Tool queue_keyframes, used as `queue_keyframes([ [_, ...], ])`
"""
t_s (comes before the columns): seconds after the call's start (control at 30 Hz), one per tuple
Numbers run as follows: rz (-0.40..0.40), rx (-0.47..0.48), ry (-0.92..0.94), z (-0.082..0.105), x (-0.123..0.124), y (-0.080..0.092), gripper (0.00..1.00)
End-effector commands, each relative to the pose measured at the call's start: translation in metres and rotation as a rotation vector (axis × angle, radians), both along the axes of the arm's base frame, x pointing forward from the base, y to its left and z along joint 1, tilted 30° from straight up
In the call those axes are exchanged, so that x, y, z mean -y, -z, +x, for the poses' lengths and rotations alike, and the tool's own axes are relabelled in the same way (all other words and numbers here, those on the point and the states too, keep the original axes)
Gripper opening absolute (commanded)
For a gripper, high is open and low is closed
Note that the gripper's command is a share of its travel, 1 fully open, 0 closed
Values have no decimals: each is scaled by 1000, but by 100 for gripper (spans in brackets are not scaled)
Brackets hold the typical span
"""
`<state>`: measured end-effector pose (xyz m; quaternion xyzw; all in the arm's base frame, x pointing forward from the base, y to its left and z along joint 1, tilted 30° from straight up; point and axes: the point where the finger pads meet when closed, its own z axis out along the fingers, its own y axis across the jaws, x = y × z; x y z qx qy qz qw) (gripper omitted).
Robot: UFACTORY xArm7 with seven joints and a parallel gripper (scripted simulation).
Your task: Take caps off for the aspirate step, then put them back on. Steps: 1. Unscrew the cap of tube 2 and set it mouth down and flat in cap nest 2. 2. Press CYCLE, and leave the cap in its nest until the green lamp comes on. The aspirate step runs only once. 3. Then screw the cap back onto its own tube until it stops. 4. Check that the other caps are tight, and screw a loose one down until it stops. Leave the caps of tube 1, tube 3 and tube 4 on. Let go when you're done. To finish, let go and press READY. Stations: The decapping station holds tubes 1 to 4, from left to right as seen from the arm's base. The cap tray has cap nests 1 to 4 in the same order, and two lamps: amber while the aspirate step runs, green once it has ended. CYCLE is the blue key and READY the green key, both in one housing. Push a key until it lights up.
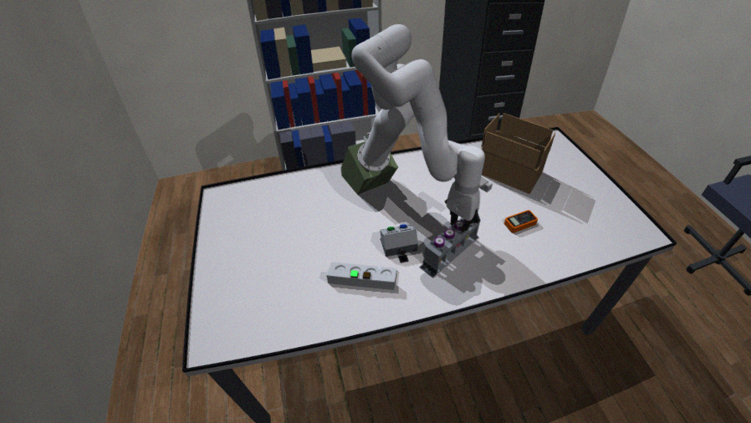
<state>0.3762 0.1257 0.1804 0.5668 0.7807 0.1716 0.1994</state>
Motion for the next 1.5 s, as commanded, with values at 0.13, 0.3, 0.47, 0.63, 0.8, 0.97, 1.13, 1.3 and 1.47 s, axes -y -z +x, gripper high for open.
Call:
queue_keyframes([
  [0.13, -157, 9, -290, 1, 0, -2, 46],
  [0.3, -190, 12, -346, 1, 0, -2, 46],
  [0.47, -190, 12, -346, 1, 0, -2, 0],
  [0.63, -190, 12, -346, 1, 0, -2, 0],
  [0.8, -190, 12, -346, 1, 0, -2, 0],
  [0.97, -140, 7, -260, 1, 0, -1, 0],
  [1.13, -56, -1, -116, 1, 0, -1, 0],
  [1.3, 28, -9, 28, 1, -1, -1, 0],
  [1.47, 78, -13, 114, 1, -1, -1, 0],
])
